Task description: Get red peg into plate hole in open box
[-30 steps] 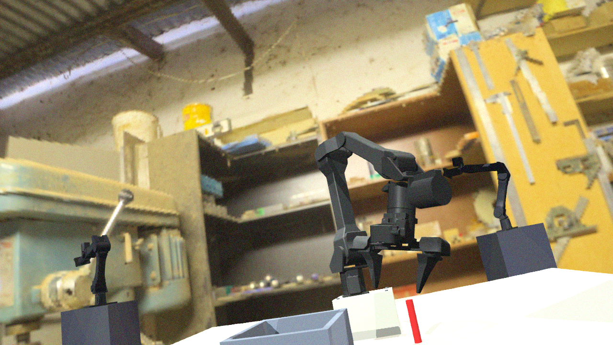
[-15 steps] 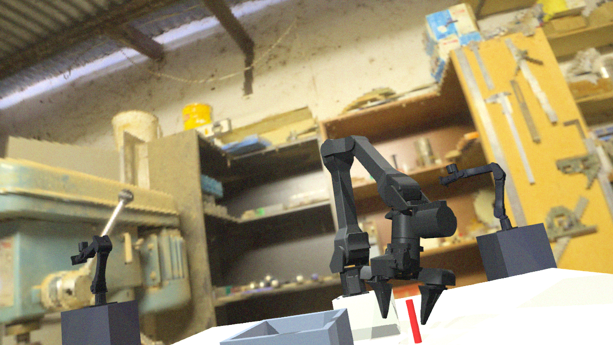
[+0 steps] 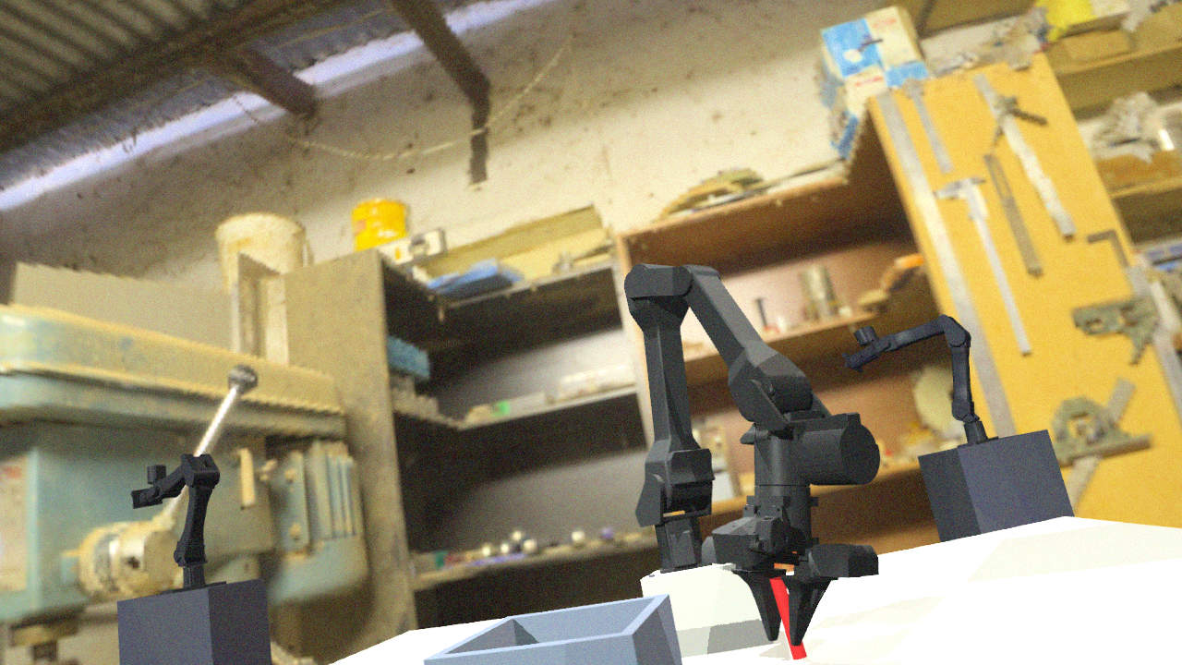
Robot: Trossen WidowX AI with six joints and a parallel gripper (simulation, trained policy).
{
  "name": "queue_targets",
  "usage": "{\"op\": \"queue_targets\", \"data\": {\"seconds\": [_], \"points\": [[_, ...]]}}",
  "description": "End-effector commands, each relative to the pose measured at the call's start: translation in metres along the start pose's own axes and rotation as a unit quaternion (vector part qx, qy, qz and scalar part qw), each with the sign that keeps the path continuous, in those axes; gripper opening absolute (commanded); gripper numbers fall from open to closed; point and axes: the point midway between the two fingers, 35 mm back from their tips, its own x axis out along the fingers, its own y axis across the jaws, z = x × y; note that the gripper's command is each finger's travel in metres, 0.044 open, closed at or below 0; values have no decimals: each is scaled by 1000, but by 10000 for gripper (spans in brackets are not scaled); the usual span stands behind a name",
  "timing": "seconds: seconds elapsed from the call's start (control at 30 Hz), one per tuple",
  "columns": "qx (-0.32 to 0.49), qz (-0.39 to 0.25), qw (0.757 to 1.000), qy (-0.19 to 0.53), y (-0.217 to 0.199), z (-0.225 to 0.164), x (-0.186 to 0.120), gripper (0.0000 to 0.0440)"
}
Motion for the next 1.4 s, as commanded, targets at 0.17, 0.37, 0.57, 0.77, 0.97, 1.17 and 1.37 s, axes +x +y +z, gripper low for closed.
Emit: {"op": "queue_targets", "data": {"seconds": [0.17, 0.37, 0.57, 0.77, 0.97, 1.17, 1.37], "points": [[-2, 6, 1000, 9, 5, 7, -9, 0], [-19, 13, 1000, -22, 4, 21, -24, 0], [-37, 18, 998, -48, 5, 36, -43, 0], [-55, 21, 996, -72, 7, 53, -64, 0], [-66, 23, 993, -90, 9, 72, -84, 0], [-70, 23, 992, -103, 10, 93, -102, 0], [-64, 19, 992, -107, 7, 116, -110, 0]]}}
